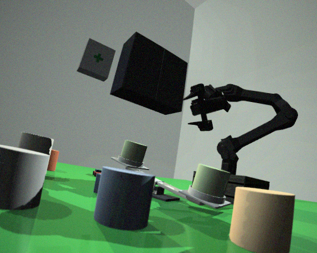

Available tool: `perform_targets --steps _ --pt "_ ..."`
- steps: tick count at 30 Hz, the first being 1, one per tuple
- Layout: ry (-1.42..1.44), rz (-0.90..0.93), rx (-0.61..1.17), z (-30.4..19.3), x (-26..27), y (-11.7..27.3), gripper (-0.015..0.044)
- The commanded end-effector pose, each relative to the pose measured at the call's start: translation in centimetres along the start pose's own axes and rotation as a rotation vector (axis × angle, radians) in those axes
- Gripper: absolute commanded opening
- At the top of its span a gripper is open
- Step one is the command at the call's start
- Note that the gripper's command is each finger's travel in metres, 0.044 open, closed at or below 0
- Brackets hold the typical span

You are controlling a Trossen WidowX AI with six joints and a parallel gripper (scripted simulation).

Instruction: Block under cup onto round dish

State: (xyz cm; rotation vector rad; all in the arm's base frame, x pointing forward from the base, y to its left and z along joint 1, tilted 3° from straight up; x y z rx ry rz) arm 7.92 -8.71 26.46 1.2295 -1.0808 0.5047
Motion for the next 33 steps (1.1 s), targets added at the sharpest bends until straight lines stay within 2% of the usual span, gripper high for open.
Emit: perform_targets --steps 1,33 --pt "0.108 -0.023 0.023 0.0 0.1 -0.5 0.0440" --pt "1.102 -0.092 0.315 -2.4 0.2 -4.6 0.0440"
Point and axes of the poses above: the point midway between the two fingers, 35 mm back from their tips, its own y axis back along the fingers, its own x axis across the jaws, z = x × y, the point moved 7 cm from there along y, back along the fingers, and after that the axes turned 11 degrees about -y, right-handed, at the moved point
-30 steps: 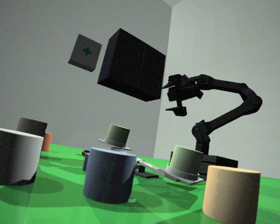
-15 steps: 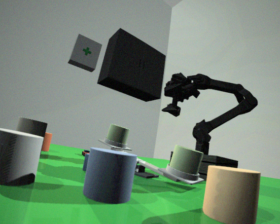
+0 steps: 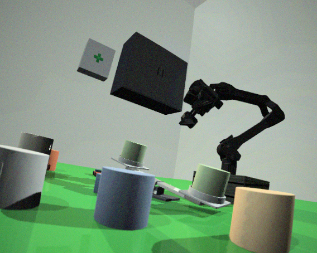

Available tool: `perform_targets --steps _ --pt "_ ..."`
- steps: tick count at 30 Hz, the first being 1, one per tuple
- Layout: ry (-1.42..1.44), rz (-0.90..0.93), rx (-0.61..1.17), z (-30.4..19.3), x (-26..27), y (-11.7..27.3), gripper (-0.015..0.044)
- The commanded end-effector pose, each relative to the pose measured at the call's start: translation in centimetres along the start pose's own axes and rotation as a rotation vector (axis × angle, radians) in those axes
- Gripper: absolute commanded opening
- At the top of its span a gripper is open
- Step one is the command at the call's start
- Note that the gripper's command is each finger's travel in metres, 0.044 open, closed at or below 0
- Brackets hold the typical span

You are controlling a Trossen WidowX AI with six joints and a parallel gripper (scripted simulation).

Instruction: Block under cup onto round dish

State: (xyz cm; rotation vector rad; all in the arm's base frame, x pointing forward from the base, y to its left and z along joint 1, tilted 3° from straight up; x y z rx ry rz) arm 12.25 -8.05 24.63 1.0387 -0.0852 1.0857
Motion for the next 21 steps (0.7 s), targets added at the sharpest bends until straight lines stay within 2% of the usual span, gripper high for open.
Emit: perform_targets --steps 1,21 --pt "0.117 -0.002 0.028 0.0 0.3 -0.6 0.0440" --pt "0.697 0.044 0.157 -0.8 2.1 -3.1 0.0440"
Point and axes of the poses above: the point midway between the two fingers, 35 mm back from their tips, its own y axis back along the fingers, its own x axis across the jaws, z = x × y, the point moved 7 cm from there along y, back along the fingers, and after that the axes turned 11 degrees about -y, right-handed, at the moved point
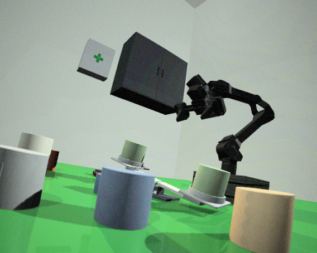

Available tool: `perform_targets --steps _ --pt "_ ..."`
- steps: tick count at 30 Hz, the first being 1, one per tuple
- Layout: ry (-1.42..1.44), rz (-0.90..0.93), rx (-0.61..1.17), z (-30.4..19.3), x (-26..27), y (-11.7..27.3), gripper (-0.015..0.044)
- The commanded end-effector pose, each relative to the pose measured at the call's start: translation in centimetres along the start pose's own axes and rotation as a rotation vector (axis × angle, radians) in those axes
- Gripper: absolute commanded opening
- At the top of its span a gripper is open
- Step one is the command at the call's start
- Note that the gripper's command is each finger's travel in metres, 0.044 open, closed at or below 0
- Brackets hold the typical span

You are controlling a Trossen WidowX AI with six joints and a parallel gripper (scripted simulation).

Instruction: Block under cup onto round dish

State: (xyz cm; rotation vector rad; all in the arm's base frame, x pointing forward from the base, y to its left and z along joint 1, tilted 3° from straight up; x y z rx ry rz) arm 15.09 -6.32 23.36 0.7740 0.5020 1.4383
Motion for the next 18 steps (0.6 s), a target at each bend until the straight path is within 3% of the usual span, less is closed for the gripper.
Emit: perform_targets --steps 1,18 --pt "0.048 -0.002 0.009 0.1 0.1 -0.2 0.0440" --pt "-0.397 0.014 0.220 2.7 1.6 -3.5 0.0440"
Point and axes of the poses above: the point midway between the two fingers, 35 mm back from their tips, its own y axis back along the fingers, its own x axis across the jaws, z = x × y, the point moved 7 cm from there along y, back along the fingers, and after that the axes turned 11 degrees about -y, right-handed, at the moved point
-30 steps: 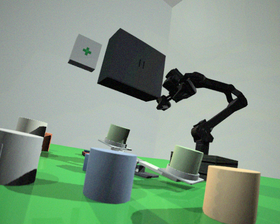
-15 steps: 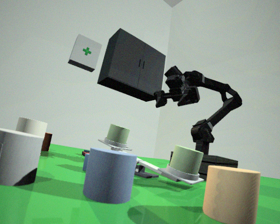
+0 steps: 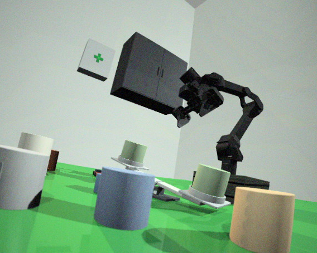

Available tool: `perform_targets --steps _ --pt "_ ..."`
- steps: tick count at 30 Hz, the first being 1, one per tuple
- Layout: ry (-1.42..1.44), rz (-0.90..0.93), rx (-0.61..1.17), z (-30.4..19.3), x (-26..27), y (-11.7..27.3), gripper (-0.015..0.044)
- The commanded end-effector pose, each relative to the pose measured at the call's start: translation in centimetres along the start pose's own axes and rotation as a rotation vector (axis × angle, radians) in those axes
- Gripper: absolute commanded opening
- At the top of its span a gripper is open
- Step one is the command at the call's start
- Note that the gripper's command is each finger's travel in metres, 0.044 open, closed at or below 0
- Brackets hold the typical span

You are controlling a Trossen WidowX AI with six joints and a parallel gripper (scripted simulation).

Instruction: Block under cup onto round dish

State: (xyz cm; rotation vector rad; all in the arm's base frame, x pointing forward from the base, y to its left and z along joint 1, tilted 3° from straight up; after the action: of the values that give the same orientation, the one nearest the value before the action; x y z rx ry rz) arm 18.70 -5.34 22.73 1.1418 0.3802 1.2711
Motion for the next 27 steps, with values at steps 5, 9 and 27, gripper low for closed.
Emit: perform_targets --steps 5,9,27 --pt "-0.228 -0.037 0.101 1.3 1.6 -1.8 0.0440" --pt "-0.349 -0.071 0.153 1.8 2.6 -3.0 0.0440" --pt "-0.862 -0.352 0.278 2.0 8.2 -9.5 0.0440"
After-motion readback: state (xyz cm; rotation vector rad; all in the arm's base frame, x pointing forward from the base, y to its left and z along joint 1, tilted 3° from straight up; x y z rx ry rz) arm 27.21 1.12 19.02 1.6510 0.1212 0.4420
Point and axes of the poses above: the point midway between the two fingers, 35 mm back from their tips, its own y axis back along the fingers, its own x axis across the jaws, z = x × y, the point moved 7 cm from there along y, back along the fingers, and after that the axes turned 11 degrees about -y, right-handed, at the moved point
